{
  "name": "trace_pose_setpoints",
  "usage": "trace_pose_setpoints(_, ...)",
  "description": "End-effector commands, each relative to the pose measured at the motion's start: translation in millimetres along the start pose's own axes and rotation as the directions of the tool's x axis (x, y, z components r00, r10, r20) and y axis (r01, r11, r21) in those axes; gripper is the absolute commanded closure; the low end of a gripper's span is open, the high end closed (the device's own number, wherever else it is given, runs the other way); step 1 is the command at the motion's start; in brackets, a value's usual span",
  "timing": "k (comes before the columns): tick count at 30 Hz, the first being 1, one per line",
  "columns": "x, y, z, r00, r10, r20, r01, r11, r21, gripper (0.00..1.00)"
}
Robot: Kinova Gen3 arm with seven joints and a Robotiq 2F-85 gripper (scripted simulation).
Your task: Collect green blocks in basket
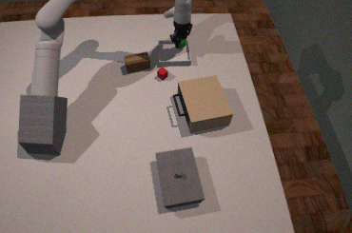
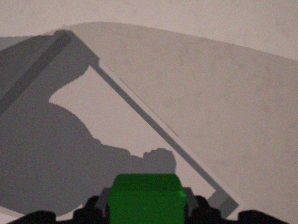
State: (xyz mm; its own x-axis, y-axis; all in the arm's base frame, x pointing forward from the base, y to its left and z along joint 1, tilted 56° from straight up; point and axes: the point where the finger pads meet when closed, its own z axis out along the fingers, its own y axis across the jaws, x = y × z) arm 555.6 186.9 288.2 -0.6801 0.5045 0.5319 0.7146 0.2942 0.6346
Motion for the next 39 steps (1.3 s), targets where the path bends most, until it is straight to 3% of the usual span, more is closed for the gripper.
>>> trace_pose_setpoints(1,-1,0,0.5,1.000,0.000,0.002,0.000,1.000,-0.002,0.90)
trace_pose_setpoints(15,-1,1,12.1,1.000,0.000,0.002,0.000,1.000,-0.002,0.90)
trace_pose_setpoints(39,-1,1,13.9,1.000,0.000,0.002,0.000,1.000,-0.002,0.90)
